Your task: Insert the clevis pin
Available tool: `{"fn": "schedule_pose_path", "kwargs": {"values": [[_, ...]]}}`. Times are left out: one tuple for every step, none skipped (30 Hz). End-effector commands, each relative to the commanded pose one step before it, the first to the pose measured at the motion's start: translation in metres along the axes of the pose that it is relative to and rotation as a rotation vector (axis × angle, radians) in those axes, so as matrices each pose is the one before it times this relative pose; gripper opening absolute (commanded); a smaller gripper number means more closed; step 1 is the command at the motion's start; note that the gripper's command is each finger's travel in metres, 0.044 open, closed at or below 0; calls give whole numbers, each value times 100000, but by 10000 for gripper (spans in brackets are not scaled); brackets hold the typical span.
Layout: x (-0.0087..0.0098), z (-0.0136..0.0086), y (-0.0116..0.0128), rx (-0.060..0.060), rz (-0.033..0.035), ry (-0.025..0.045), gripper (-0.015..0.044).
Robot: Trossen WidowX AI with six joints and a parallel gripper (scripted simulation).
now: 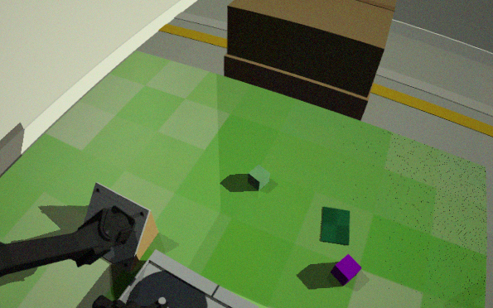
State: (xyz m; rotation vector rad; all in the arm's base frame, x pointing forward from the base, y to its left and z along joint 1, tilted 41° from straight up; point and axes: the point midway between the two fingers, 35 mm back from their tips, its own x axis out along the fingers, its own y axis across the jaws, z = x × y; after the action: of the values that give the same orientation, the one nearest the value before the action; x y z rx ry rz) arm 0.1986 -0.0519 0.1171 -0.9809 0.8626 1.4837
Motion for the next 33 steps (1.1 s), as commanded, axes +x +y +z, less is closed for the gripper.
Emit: {"fn": "schedule_pose_path", "kwargs": {"values": [[18, -38, 20, -347, 164, 207, 0], [1, 2, -26, -1, -2, -1, 0], [1, 3, -42, -1, -2, -1, 0], [4, 6, -63, -1, -4, -2, 0], [8, 8, -65, -2, -4, -2, 0], [12, 10, -81, -2, -4, -3, 0], [11, 8, -66, -2, -4, -2, 0], [9, 6, -52, -1, -3, -2, 0], [8, 5, -48, -1, -3, -2, 0], [9, 5, -48, -1, -3, -2, 0], [8, 4, -47, -1, -3, -2, 0], [8, 4, -46, -1, -2, -2, 0], [7, 4, -46, -1, -2, -1, 0], [7, 4, -47, -1, -3, -1, 0], [7, 3, -47, -1, -3, -1, 0], [7, 3, -46, -1, -2, -1, 0], [7, 3, -46, -1, -2, -1, 0], [7, 3, -46, -1, -2, -1, 0], [7, 4, -47, -1, -3, -1, 0], [7, 4, -49, -1, -3, -1, 0], [7, 3, -48, -1, -3, -1, 0], [7, 3, -47, -1, -3, -1, 0], [7, 3, -45, -1, -2, -1, 0], [7, 3, -46, -1, -2, -1, 0], [7, 3, -48, -1, -3, -1, 0], [7, 3, -49, -1, -3, -1, 0], [7, 3, -48, -1, -3, -1, 0], [7, 3, -48, -1, -3, -1, 0], [7, 3, -46, -1, -2, -1, 0], [7, 3, -47, -1, -3, -1, 0], [6, 3, -47, -1, -3, -1, 0], [6, 3, -47, -1, -3, -1, 0], [6, 3, -47, -1, -3, -1, 0]]}}
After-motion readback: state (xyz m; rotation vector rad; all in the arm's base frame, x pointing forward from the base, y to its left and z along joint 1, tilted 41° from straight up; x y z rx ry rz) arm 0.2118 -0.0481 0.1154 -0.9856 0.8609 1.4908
